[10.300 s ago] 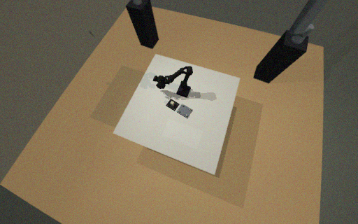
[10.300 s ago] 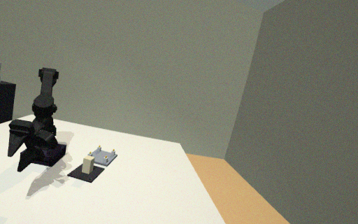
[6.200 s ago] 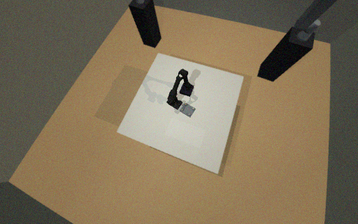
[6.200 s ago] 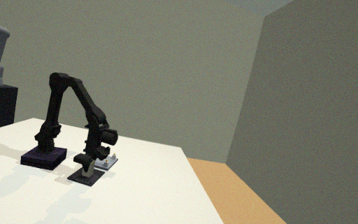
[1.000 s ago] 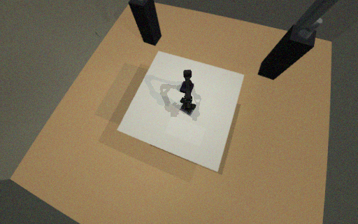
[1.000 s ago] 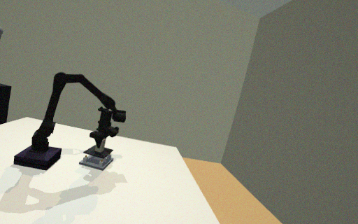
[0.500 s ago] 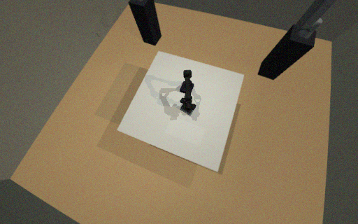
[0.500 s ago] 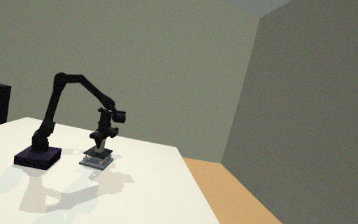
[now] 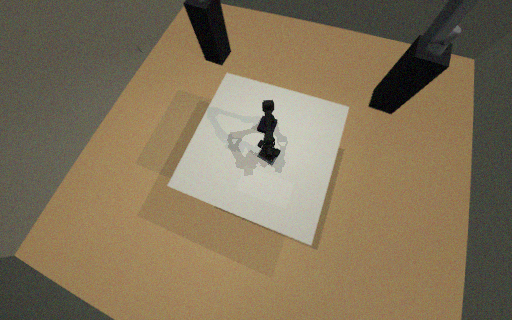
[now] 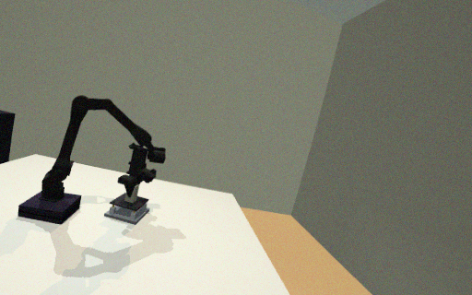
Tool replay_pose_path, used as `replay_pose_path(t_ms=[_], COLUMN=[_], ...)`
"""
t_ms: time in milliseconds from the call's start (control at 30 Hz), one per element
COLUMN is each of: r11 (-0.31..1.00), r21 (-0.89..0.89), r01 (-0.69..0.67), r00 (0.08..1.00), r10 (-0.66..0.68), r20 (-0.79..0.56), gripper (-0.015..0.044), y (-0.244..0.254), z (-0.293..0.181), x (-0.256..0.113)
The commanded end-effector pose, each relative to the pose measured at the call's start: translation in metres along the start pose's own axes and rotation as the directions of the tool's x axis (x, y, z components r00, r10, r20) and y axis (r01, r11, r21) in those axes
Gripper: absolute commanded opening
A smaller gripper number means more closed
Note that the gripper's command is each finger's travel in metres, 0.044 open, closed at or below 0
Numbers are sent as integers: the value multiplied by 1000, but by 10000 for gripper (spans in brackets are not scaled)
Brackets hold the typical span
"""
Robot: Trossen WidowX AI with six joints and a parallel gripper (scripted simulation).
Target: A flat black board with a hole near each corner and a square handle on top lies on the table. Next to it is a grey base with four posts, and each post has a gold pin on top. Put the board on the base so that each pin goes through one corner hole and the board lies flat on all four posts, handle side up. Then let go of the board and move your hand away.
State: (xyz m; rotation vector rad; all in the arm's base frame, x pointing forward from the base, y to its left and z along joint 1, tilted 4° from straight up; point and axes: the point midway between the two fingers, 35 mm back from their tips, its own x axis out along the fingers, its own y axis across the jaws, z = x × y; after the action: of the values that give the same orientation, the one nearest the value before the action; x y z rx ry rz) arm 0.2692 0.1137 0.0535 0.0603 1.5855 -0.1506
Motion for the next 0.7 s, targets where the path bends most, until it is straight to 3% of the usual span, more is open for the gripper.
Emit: replay_pose_path(t_ms=[0,400,667], r11=[1000,1000,1000], r21=[-4,-6,-2], r01=[0,0,0], r00=[1000,1000,1000], r10=[0,0,0], r20=[0,0,0], gripper=[0,0,210], y=[0,0,0], z=[0,0,0], x=[2,7,5])
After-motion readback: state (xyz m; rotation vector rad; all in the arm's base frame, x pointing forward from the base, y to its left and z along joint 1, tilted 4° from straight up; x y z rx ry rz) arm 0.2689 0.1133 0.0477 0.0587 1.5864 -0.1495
